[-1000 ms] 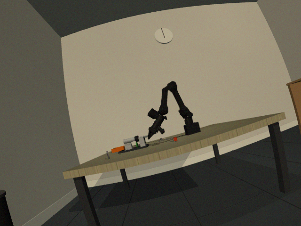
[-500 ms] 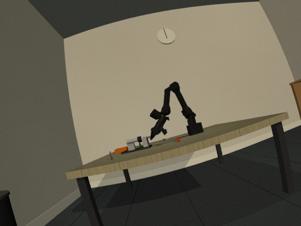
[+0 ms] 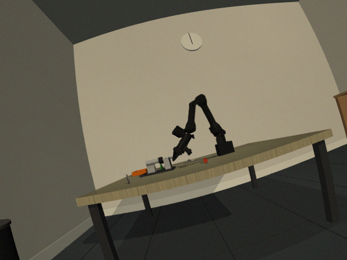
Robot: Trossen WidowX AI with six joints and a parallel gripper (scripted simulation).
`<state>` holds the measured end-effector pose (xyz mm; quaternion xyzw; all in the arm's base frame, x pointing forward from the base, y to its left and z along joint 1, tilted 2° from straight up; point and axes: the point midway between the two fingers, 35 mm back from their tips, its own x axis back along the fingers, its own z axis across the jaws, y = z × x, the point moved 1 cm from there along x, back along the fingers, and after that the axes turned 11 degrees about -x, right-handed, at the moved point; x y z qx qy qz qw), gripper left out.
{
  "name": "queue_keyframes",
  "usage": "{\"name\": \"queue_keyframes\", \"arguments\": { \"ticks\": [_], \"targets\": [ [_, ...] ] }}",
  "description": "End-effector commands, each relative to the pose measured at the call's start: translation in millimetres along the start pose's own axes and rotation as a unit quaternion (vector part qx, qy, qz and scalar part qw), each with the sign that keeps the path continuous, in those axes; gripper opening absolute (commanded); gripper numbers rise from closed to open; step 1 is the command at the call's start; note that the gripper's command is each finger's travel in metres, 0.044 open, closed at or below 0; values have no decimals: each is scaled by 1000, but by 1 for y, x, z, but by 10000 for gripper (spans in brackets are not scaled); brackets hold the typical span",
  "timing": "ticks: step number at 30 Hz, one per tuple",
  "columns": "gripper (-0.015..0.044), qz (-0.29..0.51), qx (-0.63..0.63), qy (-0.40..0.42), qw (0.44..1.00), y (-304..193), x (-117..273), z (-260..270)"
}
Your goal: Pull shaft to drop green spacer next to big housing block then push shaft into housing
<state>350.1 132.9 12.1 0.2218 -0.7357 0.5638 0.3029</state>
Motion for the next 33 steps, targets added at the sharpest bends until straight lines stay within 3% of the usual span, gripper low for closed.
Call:
{"name": "queue_keyframes", "arguments": {
  "ticks": [1, 33],
  "targets": [
    [0, 1, 1, 0, 1000, -2, -1, 0],
    [0, 1, 1, 0, 1000, -9, -8, -2]
  ]
}}
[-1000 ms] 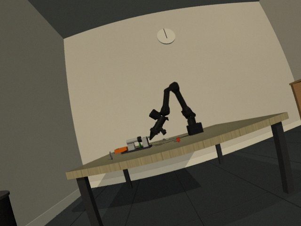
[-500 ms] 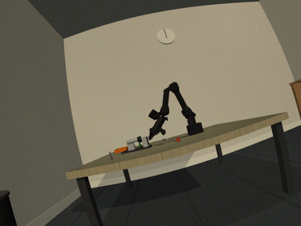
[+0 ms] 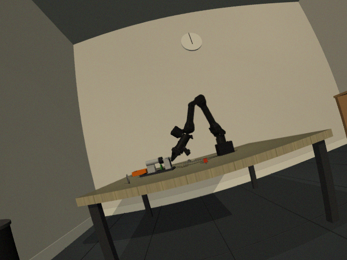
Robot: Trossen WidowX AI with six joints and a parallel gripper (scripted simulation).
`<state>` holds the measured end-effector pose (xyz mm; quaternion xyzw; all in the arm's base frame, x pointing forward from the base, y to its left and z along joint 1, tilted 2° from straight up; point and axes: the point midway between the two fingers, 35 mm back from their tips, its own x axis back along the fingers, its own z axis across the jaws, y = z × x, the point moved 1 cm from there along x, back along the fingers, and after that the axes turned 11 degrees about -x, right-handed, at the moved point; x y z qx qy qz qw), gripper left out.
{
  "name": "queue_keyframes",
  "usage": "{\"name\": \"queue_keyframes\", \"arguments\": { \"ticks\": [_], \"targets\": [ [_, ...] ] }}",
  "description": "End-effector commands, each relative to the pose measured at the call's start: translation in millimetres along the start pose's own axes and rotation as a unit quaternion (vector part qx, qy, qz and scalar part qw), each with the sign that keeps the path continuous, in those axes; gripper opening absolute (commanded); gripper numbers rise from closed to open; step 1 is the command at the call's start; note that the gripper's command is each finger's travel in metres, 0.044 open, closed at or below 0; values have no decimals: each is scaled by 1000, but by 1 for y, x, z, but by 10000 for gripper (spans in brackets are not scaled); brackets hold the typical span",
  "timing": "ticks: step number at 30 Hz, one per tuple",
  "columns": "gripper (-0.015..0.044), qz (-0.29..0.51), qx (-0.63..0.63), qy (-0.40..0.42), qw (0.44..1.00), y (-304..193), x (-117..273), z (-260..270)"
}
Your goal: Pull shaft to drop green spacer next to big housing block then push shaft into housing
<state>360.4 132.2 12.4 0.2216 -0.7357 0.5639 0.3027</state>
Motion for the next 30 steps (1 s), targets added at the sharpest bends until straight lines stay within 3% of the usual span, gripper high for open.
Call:
{"name": "queue_keyframes", "arguments": {
  "ticks": [1, 16, 30],
  "targets": [
    [0, 1, 1, 0, 1000, -2, -1, 0],
    [0, 1, 1, 0, 1000, -5, -3, -1],
    [368, -2, 2, 1, 1000, -1, 4, -1]
  ]
}}
